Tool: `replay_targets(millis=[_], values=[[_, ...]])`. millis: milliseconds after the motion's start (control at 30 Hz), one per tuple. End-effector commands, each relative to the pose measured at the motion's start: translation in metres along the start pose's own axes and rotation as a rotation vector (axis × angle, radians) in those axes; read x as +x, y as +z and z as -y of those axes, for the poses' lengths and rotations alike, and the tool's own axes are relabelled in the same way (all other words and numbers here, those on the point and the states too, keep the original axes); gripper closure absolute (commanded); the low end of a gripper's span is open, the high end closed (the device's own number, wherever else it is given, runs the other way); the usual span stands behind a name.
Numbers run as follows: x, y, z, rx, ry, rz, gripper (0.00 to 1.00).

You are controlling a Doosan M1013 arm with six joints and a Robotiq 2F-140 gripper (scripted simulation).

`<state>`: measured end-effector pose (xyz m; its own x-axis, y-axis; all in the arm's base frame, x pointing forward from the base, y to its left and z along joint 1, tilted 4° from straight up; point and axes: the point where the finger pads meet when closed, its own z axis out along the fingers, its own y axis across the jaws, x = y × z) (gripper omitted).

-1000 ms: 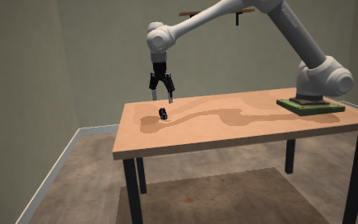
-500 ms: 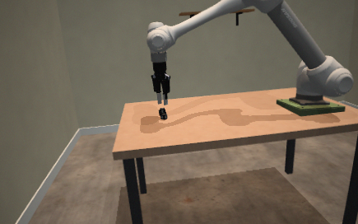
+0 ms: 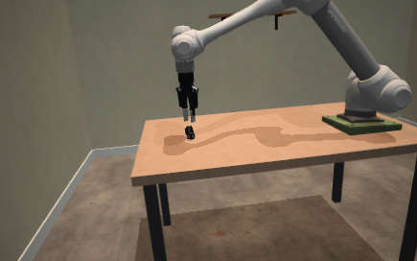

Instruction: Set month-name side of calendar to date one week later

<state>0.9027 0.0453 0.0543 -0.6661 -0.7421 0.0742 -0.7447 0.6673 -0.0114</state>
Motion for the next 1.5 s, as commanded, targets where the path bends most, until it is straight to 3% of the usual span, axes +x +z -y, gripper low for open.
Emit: replay_targets(millis=[0, 567, 1467], values=[[0.000, 0.000, 0.000, 0.000, 0.000, 0.000, 0.65], [0.000, 0.005, 0.000, 0.000, 0.000, 0.000, 0.65], [0.000, 0.041, 0.000, 0.000, 0.000, 0.000, 0.65]])
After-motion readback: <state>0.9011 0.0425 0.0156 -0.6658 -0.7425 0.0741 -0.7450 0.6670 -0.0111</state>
